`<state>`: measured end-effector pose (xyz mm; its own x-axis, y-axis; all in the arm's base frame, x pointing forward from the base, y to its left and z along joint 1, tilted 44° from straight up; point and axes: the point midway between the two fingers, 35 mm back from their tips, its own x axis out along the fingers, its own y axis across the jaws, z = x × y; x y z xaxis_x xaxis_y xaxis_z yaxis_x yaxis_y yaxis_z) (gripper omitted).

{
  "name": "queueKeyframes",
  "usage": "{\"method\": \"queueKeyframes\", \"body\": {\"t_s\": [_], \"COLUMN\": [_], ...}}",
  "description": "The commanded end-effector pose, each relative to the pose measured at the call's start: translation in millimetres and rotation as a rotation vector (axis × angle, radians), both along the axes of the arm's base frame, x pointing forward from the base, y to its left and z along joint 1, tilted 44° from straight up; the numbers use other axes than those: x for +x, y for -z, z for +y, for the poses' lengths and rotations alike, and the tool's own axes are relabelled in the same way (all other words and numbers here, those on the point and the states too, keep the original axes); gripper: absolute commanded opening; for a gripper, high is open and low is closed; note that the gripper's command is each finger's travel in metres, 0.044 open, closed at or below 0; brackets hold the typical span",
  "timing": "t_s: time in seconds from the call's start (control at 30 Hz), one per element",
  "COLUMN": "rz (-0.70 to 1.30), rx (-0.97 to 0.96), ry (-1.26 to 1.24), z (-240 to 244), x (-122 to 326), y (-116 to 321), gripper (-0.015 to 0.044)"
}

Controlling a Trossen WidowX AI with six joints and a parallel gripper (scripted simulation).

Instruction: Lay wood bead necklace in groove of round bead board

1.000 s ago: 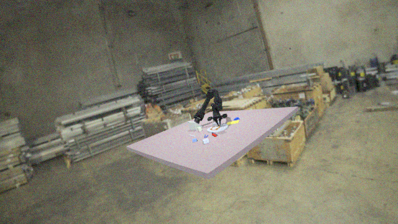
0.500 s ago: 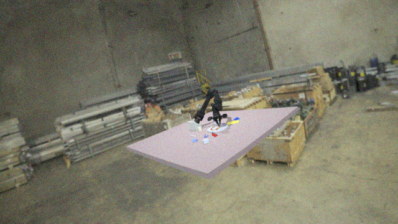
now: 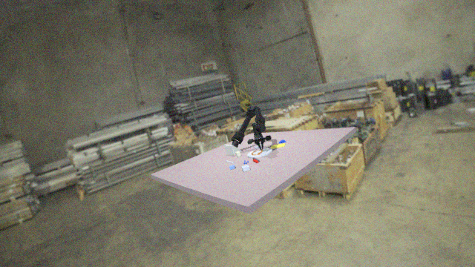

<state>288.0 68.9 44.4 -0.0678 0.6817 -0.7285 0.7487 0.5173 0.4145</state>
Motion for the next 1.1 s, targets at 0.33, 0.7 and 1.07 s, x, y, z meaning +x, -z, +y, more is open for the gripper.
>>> {"method": "queueKeyframes", "body": {"t_s": [0.33, 0.7, 1.07], "rz": [0.005, 0.005, 0.001], "rx": [0.005, 0.006, 0.004], "ry": [0.002, 0.002, 0.002], "z": [6.6, 17.4, 18.4], "x": [3.6, 6.0, 6.6], "y": [-14.3, -19.5, -18.6], "gripper": [0.0, 0.0, 0.0157]}}
